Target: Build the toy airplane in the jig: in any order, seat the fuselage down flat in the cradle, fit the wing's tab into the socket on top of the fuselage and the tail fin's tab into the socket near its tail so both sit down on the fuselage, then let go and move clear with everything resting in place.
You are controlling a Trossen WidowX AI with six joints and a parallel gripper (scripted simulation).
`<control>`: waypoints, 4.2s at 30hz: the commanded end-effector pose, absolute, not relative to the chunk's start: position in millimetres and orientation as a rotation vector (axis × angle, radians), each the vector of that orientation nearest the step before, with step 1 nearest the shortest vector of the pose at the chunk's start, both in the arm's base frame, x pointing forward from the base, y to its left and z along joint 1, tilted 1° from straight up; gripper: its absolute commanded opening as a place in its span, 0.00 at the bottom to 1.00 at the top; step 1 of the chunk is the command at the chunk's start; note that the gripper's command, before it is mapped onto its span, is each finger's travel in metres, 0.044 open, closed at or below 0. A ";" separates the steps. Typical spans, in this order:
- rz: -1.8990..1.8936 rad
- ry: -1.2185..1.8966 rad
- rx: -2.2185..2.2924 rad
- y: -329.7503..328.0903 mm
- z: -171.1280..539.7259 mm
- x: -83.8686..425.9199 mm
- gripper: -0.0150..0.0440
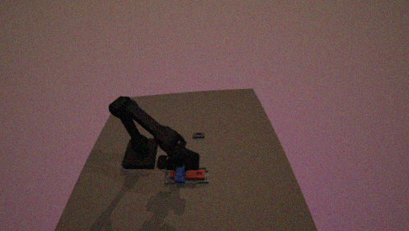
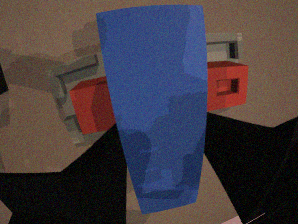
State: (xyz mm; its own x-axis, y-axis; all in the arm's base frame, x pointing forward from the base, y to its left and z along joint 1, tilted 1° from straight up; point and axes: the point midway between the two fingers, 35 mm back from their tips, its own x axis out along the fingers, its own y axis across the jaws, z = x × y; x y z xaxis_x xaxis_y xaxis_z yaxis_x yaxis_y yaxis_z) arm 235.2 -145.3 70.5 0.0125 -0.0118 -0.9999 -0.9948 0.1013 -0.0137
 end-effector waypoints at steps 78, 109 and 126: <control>0.079 1.566 -0.098 -145.3 133.7 239.3 1.00; 0.134 1.534 -0.146 50.8 131.6 238.7 1.00; 0.099 1.569 -0.079 119.1 72.3 194.8 1.00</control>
State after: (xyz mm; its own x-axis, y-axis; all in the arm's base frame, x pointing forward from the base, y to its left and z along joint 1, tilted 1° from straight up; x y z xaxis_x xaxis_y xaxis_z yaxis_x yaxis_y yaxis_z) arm 199.7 119.7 93.2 0.0200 0.0187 -0.9996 -0.1158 0.9931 0.0162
